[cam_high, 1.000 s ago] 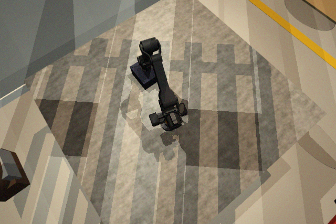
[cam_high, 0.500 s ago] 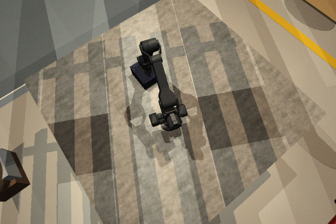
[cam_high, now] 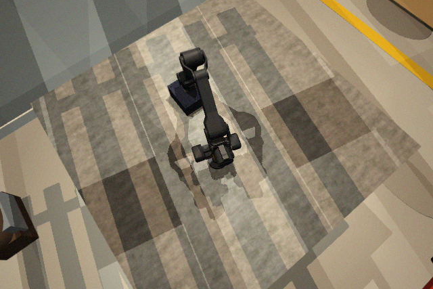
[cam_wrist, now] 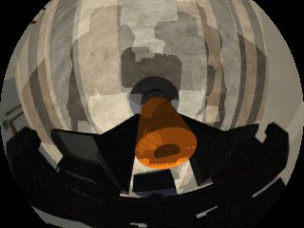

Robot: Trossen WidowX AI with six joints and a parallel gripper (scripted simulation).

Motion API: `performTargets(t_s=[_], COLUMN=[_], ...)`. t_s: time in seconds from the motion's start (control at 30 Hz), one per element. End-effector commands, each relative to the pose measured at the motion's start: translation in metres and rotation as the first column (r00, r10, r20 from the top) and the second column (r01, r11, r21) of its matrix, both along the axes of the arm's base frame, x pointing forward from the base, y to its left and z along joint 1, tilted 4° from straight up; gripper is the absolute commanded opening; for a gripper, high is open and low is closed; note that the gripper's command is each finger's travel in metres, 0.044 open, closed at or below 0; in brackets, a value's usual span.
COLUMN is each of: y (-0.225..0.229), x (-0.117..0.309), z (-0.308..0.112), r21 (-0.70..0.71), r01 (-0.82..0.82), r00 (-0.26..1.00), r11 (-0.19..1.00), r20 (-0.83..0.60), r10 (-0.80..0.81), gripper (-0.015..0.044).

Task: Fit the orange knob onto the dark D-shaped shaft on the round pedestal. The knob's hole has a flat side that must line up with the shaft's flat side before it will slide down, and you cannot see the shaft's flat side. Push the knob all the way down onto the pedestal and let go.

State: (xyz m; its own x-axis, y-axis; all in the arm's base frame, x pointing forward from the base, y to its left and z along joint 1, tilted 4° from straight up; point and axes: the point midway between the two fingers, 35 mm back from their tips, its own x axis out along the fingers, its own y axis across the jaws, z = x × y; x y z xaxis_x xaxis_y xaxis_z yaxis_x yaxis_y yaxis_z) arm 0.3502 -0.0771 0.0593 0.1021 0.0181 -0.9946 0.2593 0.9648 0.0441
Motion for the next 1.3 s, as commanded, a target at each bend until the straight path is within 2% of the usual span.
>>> performTargets(t_s=[0.0, 0.27, 1.27], y=[0.0005, 0.0002, -0.0011], x=[-0.0016, 0.0002, 0.0065], z=[0.0034, 0.0017, -0.0006], r21=[0.001, 0.022, 0.022], r01=[0.004, 0.210, 0.210], r00=[1.000, 0.978, 0.978], r11=[1.000, 0.977, 0.977], r20=[0.002, -0.004, -0.003], r10=[-0.004, -0.210, -0.210], gripper=[0.0000, 0.0000, 0.0000])
